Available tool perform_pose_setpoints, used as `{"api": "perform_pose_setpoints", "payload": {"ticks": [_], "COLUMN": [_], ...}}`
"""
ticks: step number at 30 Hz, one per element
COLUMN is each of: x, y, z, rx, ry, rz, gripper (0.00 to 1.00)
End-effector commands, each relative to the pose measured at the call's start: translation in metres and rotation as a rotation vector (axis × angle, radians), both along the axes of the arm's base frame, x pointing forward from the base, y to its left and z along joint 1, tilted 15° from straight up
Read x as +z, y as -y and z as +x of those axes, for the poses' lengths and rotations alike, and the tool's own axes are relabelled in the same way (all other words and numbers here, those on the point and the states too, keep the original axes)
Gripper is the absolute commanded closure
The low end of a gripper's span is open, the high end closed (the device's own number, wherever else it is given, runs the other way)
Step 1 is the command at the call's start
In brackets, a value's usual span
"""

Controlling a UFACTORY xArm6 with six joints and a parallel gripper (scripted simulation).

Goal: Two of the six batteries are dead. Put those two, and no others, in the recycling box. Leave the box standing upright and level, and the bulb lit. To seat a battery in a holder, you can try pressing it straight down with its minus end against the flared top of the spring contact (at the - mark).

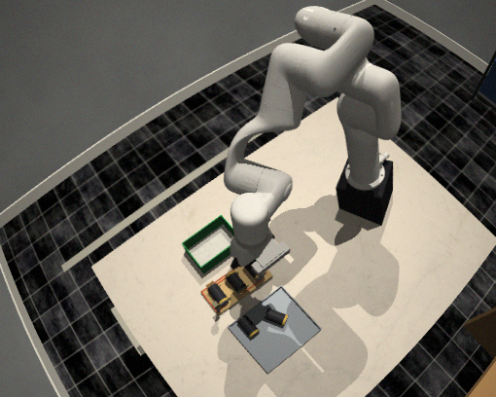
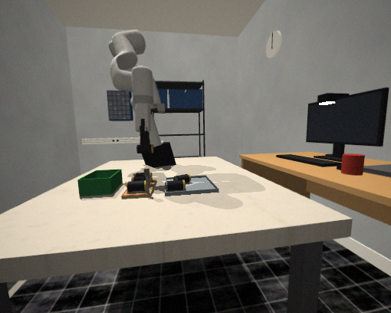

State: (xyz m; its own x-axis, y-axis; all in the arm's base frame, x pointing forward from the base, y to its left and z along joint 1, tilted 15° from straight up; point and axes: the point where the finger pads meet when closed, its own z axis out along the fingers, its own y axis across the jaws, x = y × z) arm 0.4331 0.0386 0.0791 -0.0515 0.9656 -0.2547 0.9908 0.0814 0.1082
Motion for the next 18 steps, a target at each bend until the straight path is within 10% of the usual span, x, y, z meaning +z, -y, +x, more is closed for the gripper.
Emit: {"api": "perform_pose_setpoints", "payload": {"ticks": [1,18], "x": [0.018,0.041], "y": [0.056,0.148], "z": [0.008,0.016], "rx": [0.004,0.004], "ry": [0.002,0.002], "rz": [0.013,0.013], "gripper": [0.72,0.72]}}
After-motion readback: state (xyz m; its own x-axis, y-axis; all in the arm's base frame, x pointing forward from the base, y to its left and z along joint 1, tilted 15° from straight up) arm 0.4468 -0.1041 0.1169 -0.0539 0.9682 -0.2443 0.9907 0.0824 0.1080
